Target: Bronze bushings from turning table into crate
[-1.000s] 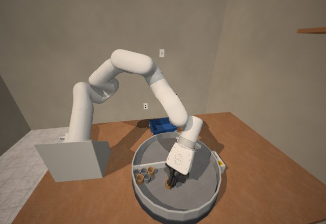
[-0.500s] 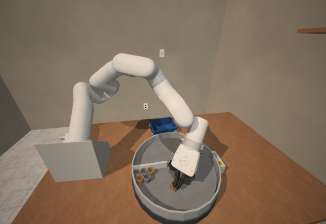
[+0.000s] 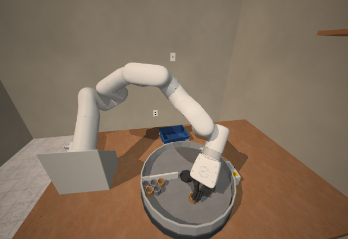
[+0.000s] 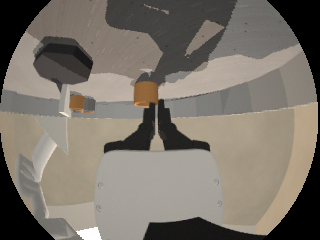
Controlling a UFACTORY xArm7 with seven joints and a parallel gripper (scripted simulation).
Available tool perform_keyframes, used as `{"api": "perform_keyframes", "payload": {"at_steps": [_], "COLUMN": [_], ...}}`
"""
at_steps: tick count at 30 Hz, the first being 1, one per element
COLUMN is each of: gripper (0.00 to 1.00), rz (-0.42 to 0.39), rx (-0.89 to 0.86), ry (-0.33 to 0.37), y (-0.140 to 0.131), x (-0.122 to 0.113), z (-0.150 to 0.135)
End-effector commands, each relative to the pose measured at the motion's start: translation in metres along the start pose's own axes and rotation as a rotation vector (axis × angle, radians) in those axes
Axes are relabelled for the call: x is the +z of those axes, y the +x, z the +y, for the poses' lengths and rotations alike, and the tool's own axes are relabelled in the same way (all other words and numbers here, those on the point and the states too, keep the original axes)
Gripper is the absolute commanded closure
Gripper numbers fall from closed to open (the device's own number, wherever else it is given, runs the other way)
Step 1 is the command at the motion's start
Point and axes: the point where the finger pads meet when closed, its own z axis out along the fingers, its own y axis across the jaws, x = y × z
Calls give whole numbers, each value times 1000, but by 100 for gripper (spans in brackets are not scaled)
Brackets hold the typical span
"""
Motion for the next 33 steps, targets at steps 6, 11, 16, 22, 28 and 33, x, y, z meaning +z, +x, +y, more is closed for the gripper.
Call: {"api": "perform_keyframes", "payload": {"at_steps": [6, 11, 16, 22, 28, 33], "gripper": [100, 100, 100, 100, 100, 100], "rz": [1, 1, 1, 1, 1, 1], "rx": [2, 2, 2, 2, 2, 2], "ry": [-2, -2, -2, -2, -2, -2], "y": [6, 18, 19, 27, 33, 37], "x": [-7, -17, -18, -26, -30, -33], "z": [11, 21, 22, 27, 30, 31]}}
